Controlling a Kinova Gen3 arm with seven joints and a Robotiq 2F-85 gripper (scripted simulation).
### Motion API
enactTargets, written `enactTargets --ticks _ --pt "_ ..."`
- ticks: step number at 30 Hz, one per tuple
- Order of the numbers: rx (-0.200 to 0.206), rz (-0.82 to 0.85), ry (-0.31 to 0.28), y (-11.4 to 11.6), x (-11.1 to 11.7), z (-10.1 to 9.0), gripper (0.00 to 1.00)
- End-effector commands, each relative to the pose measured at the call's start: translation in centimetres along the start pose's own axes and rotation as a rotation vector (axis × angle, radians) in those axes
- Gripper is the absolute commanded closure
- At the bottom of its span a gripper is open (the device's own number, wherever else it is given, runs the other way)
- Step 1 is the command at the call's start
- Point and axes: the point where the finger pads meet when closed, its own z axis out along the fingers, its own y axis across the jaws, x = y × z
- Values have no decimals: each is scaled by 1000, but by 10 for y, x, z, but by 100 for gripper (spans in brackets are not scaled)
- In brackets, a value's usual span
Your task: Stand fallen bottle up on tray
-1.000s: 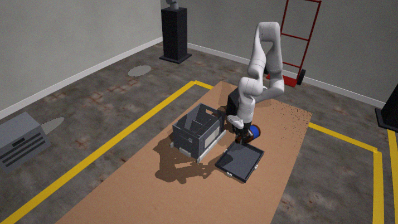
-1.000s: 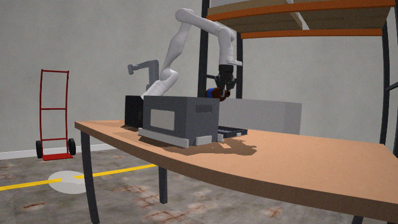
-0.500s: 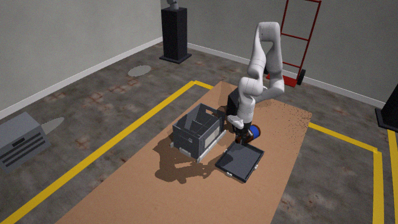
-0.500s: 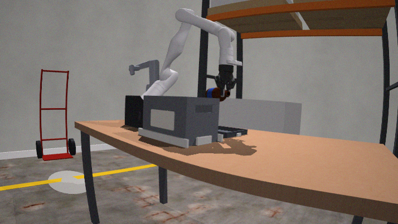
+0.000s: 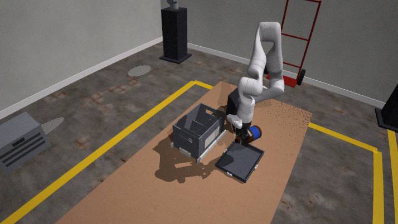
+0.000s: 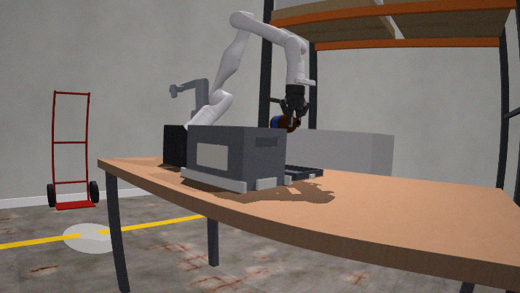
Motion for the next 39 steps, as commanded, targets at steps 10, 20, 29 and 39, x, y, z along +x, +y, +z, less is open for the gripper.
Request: enactTargets --ticks 10,20,29,39 --pt "-2 147 4 0 0 -1 100" --pt "-2 179 4 0 1 -1 100" --pt "-2 179 4 0 1 -1 100" --pt "-2 179 4 0 1 -1 100"
